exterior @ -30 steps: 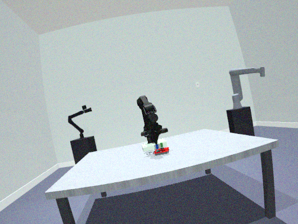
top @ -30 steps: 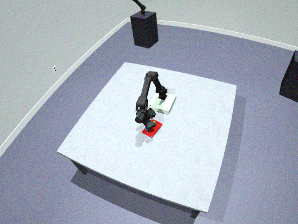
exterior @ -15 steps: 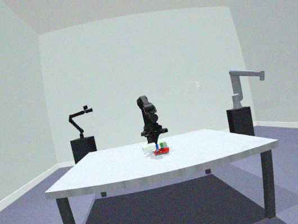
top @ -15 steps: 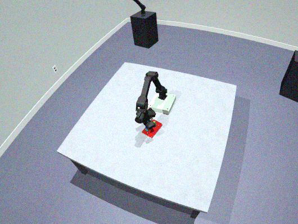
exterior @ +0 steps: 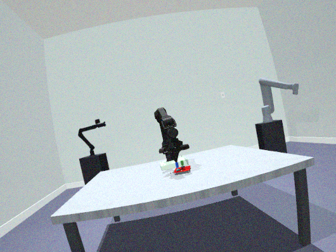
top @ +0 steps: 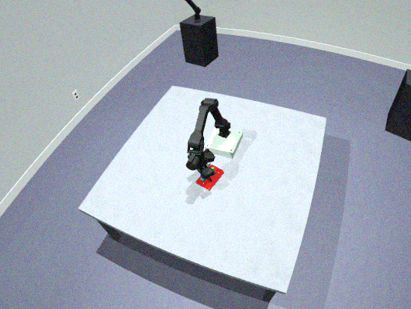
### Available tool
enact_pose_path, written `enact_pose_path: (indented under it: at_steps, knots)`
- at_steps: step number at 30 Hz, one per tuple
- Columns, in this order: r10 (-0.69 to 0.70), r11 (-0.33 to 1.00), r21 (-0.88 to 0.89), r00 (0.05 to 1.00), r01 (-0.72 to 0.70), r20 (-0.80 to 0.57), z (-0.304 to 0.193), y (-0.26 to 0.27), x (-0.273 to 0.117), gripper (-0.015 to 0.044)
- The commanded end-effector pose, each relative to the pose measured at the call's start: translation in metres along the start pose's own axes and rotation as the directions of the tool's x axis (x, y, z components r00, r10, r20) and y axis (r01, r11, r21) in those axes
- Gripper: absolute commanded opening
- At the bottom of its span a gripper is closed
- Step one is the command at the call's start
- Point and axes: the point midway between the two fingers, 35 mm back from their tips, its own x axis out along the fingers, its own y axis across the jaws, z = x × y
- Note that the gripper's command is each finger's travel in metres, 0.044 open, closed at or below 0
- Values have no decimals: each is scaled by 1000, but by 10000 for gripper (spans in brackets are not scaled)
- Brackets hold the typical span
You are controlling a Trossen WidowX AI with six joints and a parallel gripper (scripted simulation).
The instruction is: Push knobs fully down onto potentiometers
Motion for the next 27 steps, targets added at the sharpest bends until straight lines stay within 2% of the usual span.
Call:
enact_pose_path:
  at_steps: [1, 27]
  knots:
    - [-1, 1000, -4, 1000, 1, 3, 0, -1, 4, 0]
    - [-1, 1000, -4, 1000, 1, 3, 0, -1, 6, 0]
